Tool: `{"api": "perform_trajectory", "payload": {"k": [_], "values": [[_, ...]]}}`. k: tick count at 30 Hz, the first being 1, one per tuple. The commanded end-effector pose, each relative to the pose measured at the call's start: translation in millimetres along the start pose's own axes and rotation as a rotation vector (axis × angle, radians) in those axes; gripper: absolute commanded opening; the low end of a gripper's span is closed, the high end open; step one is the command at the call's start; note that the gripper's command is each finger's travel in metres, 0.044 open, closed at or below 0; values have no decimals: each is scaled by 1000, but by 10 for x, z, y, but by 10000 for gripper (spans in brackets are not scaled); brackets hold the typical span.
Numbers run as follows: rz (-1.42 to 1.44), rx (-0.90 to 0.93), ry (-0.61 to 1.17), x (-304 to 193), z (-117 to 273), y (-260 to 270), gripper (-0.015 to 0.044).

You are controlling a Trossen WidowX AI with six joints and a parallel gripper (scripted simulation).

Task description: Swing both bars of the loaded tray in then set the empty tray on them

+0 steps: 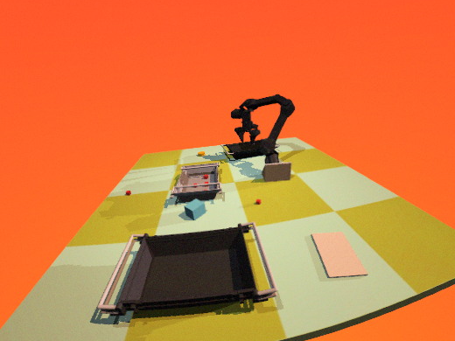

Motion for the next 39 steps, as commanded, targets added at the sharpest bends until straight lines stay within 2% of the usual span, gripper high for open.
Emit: {"api": "perform_trajectory", "payload": {"k": [1,16,39], "values": [[-380,32,-28,235,31,-363,440],[-380,30,-27,226,-6,-356,440],[-383,22,-27,210,-556,-314,440]]}}
Point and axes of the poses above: the point midway between the two fingers, 35 mm back from their tips, its own z axis back along the fingers, its own y axis across the jaws, x = y × z, the point moved 6 cm from there along z, back along the fingers, and after that the axes turned 2 degrees about z, right-handed, at the moved point
